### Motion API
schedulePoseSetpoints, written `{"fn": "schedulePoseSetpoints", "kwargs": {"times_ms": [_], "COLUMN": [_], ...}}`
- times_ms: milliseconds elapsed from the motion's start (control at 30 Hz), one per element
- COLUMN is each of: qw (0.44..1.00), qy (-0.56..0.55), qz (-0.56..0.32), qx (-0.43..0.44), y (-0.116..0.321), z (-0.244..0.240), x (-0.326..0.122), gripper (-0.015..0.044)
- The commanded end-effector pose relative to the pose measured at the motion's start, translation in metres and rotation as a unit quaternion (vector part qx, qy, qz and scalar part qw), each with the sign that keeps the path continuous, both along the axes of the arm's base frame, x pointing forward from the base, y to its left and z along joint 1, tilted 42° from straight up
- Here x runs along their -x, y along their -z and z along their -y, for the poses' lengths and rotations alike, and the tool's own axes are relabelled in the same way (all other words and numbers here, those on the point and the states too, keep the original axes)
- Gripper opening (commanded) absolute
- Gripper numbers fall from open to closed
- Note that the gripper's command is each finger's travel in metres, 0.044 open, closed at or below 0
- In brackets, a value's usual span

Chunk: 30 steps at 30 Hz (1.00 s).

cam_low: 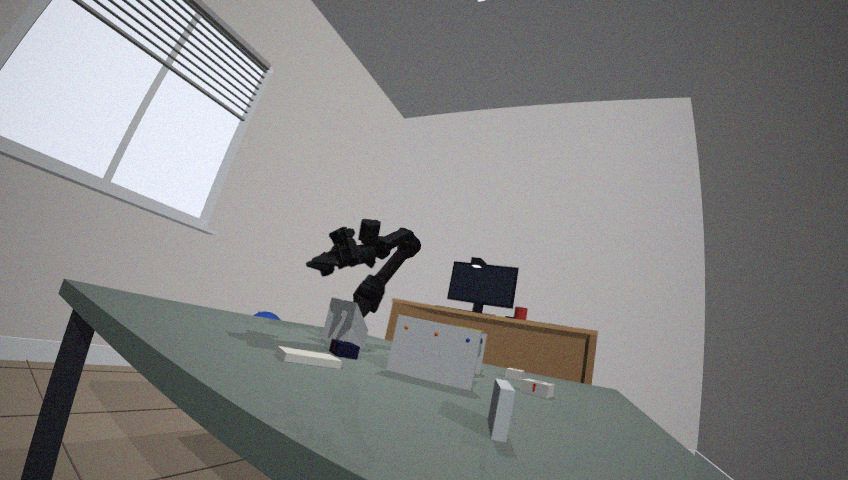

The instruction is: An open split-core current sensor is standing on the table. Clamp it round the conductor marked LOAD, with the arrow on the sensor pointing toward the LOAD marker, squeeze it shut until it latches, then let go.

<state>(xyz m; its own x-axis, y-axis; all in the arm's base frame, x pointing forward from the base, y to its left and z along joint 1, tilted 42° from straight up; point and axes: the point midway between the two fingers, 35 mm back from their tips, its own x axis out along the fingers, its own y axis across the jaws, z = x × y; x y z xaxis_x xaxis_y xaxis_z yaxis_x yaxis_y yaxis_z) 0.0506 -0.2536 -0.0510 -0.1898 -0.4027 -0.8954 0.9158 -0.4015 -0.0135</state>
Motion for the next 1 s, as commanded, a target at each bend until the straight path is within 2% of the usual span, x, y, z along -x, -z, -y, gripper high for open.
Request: {"fn": "schedulePoseSetpoints", "kwargs": {"times_ms": [0,267,300,467,667,967], "qw": [1.0,0.971,0.963,0.908,0.814,0.632], "qy": [-0.005,-0.208,-0.235,-0.365,-0.498,-0.641], "qz": [0.001,0.055,0.062,0.102,0.152,0.232], "qx": [0.002,0.101,0.114,0.181,0.259,0.369], "y": [-0.001,-0.061,-0.07,-0.121,-0.186,-0.288], "z": [0.001,0.014,0.012,-0.009,-0.058,-0.161], "x": [-0.002,-0.101,-0.114,-0.178,-0.239,-0.281], "gripper": [0.0217,0.0427,0.044,0.044,0.044,0.044]}}
